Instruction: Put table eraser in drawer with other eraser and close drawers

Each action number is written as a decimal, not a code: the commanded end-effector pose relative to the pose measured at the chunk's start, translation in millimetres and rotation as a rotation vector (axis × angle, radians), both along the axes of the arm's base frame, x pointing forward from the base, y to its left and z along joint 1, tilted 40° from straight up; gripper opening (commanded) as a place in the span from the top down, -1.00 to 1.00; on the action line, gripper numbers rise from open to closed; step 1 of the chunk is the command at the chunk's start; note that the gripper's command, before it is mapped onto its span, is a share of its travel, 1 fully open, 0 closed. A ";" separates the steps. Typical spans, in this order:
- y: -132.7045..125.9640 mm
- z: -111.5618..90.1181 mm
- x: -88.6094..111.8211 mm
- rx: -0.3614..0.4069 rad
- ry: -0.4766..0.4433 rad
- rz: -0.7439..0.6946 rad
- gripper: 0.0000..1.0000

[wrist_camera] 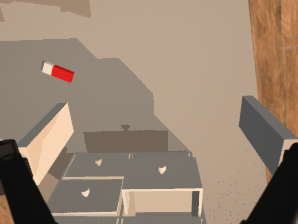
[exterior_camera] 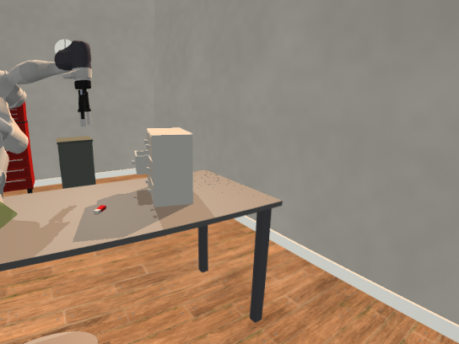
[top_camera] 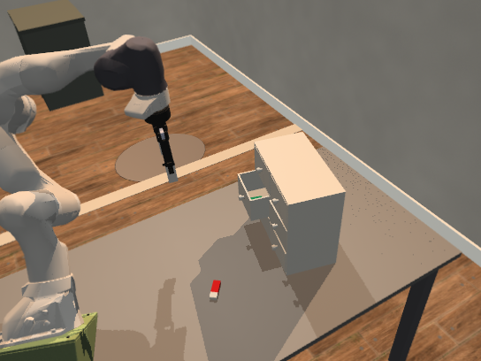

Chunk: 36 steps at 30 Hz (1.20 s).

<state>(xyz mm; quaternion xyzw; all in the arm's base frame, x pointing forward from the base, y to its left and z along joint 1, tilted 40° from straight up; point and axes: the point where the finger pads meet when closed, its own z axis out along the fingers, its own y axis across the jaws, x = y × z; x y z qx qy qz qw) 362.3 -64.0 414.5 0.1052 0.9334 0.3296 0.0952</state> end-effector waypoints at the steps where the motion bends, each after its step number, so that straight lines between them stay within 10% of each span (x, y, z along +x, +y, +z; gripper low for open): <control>1: -8.2 16.0 -14.6 0.019 0.032 0.016 -1.00; 20: -38.9 53.4 -19.9 0.018 0.032 0.016 -1.00; 36: -58.4 63.9 73.5 0.019 0.032 0.016 -1.00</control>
